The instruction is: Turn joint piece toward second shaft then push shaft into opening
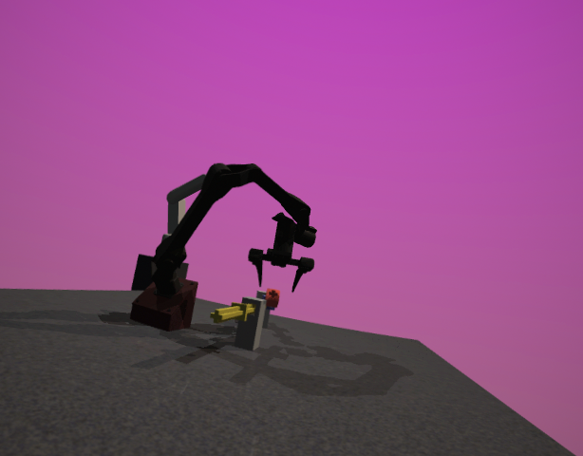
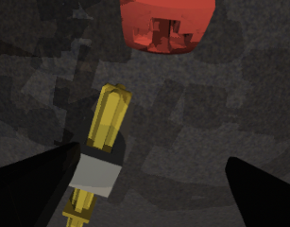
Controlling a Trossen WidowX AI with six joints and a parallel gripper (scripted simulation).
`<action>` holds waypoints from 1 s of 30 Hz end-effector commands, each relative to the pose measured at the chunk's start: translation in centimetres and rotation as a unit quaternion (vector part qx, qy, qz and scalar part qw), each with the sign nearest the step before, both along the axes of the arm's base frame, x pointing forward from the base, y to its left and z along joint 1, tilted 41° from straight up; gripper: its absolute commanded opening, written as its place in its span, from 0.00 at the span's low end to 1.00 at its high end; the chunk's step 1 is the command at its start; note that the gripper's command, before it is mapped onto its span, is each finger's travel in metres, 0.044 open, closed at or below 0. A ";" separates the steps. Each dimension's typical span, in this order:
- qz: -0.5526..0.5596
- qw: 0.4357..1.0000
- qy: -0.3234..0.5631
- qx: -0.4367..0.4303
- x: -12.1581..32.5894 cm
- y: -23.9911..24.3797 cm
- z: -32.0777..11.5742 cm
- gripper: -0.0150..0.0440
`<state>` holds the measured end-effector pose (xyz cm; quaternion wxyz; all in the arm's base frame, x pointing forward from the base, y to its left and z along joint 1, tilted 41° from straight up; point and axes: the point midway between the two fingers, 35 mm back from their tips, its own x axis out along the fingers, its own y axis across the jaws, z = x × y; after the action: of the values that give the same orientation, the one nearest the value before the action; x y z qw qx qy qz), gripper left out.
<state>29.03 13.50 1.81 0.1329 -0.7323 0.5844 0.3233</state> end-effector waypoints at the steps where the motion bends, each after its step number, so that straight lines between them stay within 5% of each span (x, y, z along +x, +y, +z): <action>1: 0.003 1.000 0.002 -0.004 -0.1 -1.1 -1.2 1.00; 30: 0.003 1.000 0.003 -0.003 -2.5 1.9 -7.4 1.00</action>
<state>26.53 15.65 -5.30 0.1288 -0.7336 0.5834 0.3238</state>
